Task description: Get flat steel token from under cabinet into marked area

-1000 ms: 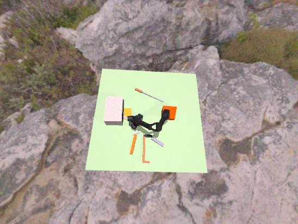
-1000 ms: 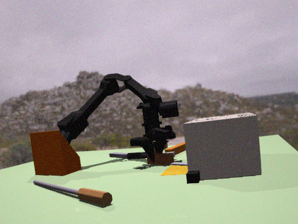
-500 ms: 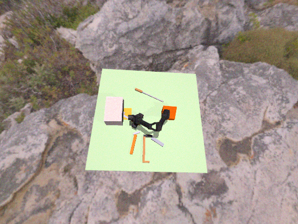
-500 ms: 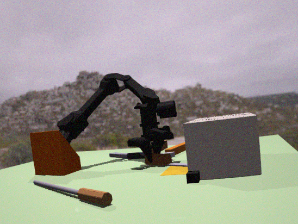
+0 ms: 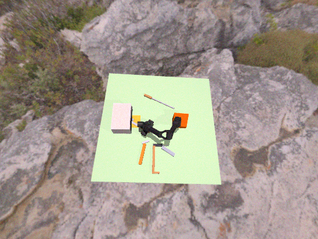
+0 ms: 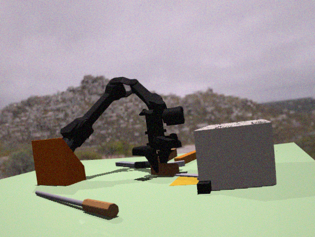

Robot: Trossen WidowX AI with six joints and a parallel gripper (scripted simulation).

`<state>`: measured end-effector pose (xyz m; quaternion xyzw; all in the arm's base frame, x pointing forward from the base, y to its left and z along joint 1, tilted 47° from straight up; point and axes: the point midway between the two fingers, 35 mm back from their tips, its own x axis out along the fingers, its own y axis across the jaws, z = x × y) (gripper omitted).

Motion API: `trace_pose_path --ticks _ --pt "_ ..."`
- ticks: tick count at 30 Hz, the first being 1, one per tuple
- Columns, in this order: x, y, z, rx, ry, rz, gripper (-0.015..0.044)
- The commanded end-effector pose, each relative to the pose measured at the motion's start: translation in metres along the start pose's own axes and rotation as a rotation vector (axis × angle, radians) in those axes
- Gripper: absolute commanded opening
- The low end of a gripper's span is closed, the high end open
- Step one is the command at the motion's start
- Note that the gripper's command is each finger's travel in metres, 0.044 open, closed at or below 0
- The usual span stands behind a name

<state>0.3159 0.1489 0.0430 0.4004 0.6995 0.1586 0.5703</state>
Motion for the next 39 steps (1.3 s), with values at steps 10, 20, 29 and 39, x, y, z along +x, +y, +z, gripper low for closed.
trace_pose_path --ticks 10,20,29,39 --pt "0.001 -0.015 -0.001 0.010 -0.001 -0.014 0.0000" --pt "0.001 -0.015 -0.001 0.010 -0.001 -0.014 0.0000" --pt "0.001 -0.014 -0.007 0.010 0.000 -0.014 0.0000" --pt "0.001 -0.012 -0.019 0.011 0.000 -0.014 0.0000"
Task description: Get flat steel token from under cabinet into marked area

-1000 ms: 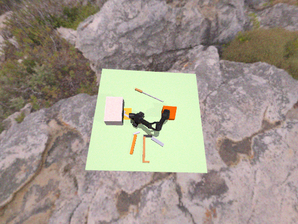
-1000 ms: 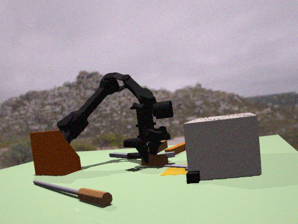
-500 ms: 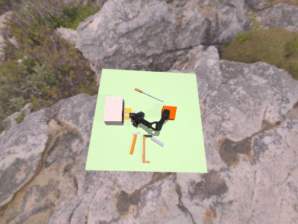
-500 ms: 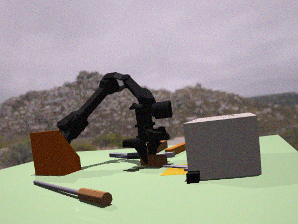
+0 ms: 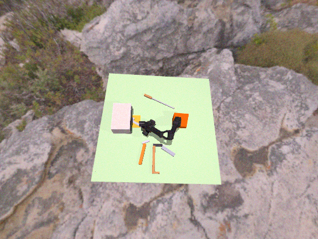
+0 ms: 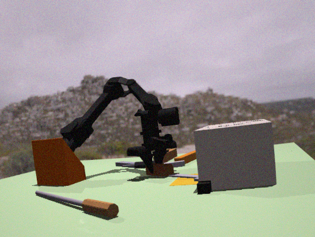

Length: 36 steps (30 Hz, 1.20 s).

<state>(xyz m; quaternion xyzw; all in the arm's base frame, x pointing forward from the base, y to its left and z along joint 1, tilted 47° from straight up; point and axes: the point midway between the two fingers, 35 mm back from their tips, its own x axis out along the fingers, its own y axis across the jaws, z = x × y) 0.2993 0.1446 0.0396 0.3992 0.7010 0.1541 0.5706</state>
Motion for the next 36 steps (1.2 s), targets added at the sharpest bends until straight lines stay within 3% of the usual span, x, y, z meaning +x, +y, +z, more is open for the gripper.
trace_pose_path --ticks 1,36 --pt "0.001 -0.001 -0.007 0.006 0.002 -0.005 0.0000" --pt "0.001 0.002 -0.049 0.007 0.003 -0.005 0.0000"
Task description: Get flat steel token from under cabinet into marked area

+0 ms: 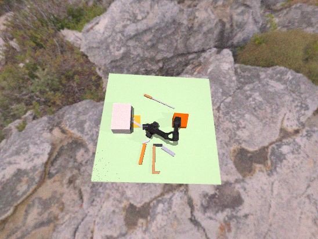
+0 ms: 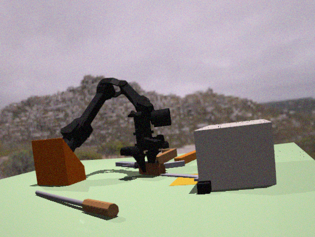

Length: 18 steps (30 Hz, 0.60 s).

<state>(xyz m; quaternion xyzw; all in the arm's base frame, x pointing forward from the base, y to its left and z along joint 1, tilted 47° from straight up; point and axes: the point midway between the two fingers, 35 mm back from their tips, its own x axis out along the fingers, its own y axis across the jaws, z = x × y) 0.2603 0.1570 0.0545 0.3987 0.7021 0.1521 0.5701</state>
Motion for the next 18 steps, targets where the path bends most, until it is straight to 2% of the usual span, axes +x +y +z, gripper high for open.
trace_pose_path --ticks 1,18 --pt "0.001 -0.001 -0.007 0.004 0.003 -0.002 0.0000" --pt "0.001 0.001 -0.026 0.005 0.004 -0.001 0.0000"
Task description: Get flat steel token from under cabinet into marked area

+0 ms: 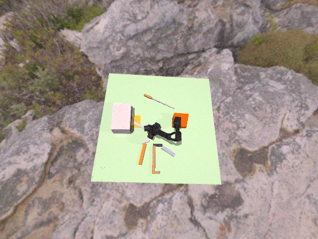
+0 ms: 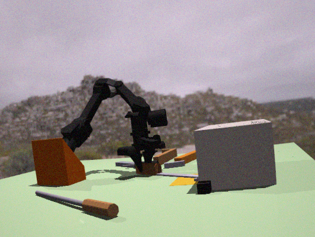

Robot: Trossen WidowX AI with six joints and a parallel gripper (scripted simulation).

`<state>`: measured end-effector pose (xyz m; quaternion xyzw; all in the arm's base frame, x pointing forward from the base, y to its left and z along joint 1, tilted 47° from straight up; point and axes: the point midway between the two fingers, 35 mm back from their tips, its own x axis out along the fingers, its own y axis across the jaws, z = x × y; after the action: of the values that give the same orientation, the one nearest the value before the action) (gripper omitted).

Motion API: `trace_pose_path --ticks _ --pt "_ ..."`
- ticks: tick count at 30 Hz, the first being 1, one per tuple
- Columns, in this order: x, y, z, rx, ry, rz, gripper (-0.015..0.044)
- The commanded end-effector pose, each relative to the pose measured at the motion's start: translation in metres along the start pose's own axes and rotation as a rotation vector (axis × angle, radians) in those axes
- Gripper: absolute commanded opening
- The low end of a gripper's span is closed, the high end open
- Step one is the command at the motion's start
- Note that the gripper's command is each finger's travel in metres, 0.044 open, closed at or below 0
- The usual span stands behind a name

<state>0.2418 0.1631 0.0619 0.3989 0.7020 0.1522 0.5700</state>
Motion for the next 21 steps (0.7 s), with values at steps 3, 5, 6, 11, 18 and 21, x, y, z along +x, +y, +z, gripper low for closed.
trace_pose_path --ticks 3,5,6,11,18,21 --pt "0.001 0.000 -0.009 0.005 0.004 -0.002 0.0000" --pt "0.000 0.000 -0.006 0.002 0.002 -0.001 0.0000" --pt "0.000 0.001 -0.005 0.000 0.001 0.000 0.0000" --pt "0.000 0.001 -0.008 0.000 0.001 -0.001 0.0000" --pt "-0.001 0.001 -0.014 0.000 0.002 -0.001 0.0000" --pt "-0.001 0.001 -0.017 0.000 0.002 -0.001 0.0000"
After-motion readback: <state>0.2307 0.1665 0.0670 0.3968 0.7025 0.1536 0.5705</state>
